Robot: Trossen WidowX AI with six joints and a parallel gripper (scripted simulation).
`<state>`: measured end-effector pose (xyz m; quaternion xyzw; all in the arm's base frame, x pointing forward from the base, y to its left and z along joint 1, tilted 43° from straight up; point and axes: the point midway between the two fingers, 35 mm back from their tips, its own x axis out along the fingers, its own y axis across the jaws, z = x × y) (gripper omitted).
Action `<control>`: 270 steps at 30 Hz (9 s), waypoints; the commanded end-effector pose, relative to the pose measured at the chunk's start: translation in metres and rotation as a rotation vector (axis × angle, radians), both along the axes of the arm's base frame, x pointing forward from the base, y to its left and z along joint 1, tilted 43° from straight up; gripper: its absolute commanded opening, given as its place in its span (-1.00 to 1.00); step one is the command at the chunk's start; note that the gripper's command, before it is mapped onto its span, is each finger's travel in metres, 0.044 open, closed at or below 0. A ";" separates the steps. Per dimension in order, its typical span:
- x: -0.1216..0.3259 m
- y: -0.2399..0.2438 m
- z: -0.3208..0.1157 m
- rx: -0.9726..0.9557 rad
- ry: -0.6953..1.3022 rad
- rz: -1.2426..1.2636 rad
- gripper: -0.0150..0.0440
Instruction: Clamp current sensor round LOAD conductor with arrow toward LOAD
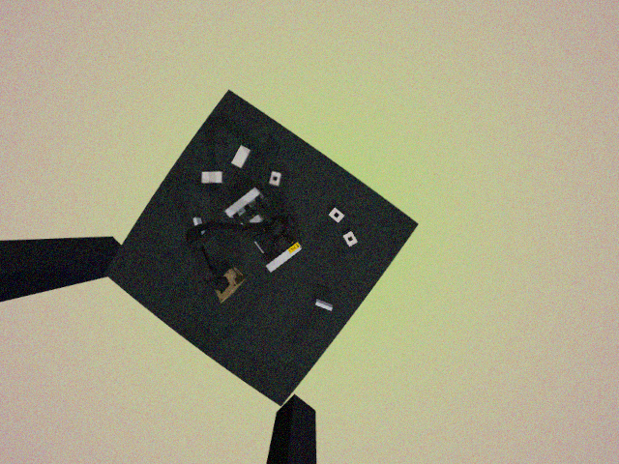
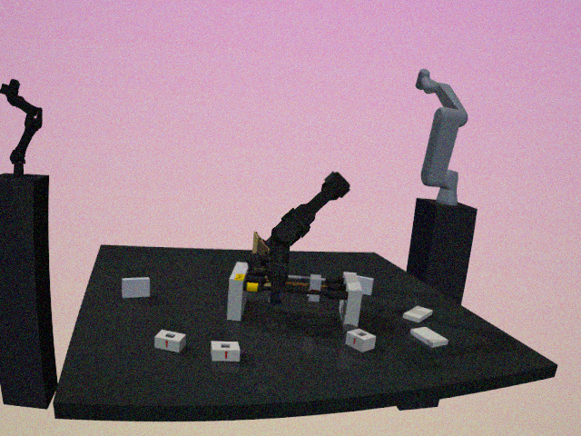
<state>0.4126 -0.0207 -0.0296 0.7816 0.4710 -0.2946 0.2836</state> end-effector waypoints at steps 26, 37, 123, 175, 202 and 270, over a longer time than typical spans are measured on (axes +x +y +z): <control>0.007 -0.001 0.003 -0.005 -0.013 -0.001 1.00; 0.007 -0.001 0.003 -0.005 -0.013 -0.001 1.00; 0.007 -0.001 0.003 -0.005 -0.013 -0.001 1.00; 0.007 -0.001 0.004 -0.005 -0.013 -0.001 1.00; 0.007 -0.001 0.004 -0.005 -0.013 -0.001 1.00; 0.001 0.000 0.001 0.001 0.004 0.000 -0.49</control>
